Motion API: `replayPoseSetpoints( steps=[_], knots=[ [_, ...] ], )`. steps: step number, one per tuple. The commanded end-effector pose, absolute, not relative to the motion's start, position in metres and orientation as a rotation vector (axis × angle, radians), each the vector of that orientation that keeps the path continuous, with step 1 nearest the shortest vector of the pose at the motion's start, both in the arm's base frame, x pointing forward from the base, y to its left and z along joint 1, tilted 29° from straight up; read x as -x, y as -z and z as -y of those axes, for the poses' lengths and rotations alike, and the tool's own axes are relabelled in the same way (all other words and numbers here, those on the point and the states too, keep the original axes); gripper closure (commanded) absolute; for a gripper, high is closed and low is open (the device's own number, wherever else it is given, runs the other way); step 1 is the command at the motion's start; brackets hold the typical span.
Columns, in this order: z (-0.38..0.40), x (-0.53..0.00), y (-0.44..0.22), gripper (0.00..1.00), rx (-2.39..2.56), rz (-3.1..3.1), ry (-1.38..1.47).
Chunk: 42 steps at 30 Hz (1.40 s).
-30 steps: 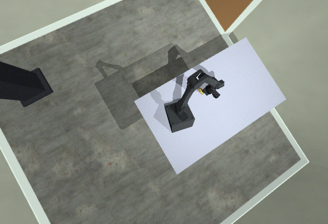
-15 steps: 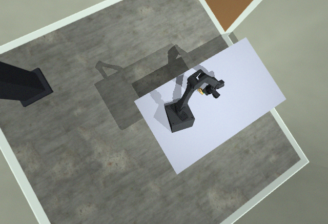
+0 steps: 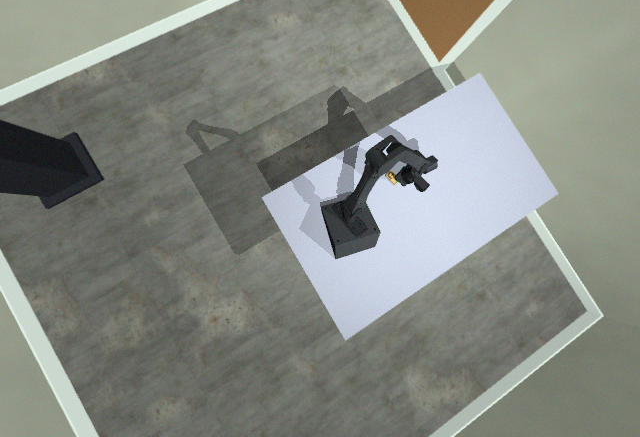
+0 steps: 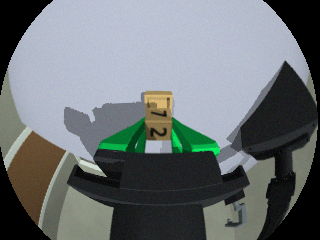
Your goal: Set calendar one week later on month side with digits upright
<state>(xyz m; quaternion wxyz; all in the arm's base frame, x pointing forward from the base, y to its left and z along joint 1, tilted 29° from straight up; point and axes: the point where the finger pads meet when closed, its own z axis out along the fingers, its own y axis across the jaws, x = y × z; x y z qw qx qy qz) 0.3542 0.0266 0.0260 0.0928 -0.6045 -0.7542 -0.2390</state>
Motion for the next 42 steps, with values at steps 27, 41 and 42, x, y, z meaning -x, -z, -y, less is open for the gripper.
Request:
replayPoseSetpoints(
  steps=[27, 41, 42],
  knots=[
    [-0.015, -0.365, -0.025, 0.74, 1.840, 2.233, 0.714],
    [-0.025, -0.352, -0.009, 0.74, 1.820, 2.213, 0.679],
    [-0.027, -0.352, -0.008, 0.74, 1.815, 2.216, 0.678]
  ],
)
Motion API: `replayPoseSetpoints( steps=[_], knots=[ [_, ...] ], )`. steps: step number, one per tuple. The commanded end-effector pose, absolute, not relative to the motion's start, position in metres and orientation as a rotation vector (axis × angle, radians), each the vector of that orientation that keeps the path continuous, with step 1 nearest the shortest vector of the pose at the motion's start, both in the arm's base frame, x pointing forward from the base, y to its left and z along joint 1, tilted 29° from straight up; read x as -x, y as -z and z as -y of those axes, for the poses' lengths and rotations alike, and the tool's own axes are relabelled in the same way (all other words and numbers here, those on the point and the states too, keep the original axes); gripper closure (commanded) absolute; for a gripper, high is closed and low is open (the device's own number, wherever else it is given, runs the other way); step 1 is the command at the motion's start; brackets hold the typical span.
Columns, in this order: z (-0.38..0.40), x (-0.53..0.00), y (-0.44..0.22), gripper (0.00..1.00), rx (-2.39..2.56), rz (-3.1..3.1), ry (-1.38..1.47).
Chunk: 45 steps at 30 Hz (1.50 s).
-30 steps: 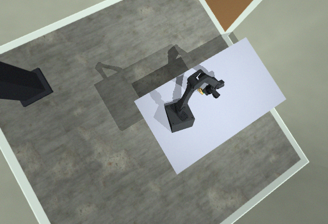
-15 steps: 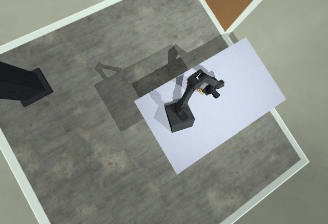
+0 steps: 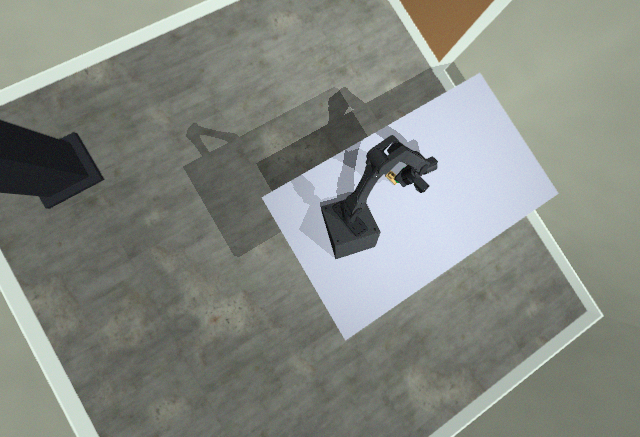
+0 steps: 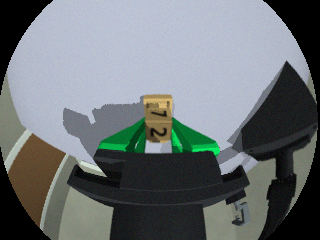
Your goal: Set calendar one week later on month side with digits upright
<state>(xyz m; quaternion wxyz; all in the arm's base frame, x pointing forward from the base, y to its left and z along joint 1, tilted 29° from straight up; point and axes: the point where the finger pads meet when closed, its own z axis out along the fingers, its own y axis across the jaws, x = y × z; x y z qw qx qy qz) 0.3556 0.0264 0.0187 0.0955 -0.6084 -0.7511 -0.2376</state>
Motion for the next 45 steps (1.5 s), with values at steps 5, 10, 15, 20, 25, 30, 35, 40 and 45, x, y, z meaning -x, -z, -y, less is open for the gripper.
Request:
replayPoseSetpoints(
  steps=[5, 10, 15, 20, 25, 30, 35, 40, 45],
  knots=[
    [-0.027, -0.355, -0.008, 0.74, 1.817, 2.221, 0.685],
    [-0.029, -0.354, -0.003, 0.74, 1.818, 2.217, 0.681],
    [-0.029, -0.355, 0.001, 0.74, 1.823, 2.213, 0.681],
    [-0.033, -0.356, 0.003, 0.74, 1.816, 2.219, 0.682],
    [-0.029, -0.360, 0.001, 0.74, 1.831, 2.220, 0.694],
    [-0.030, -0.358, 0.003, 0.74, 1.826, 2.218, 0.689],
    [-0.030, -0.359, 0.002, 0.74, 1.826, 2.221, 0.691],
    [-0.030, -0.358, 0.002, 0.74, 1.825, 2.220, 0.690],
    [-0.030, -0.358, 0.002, 0.74, 1.825, 2.220, 0.690]
  ],
)
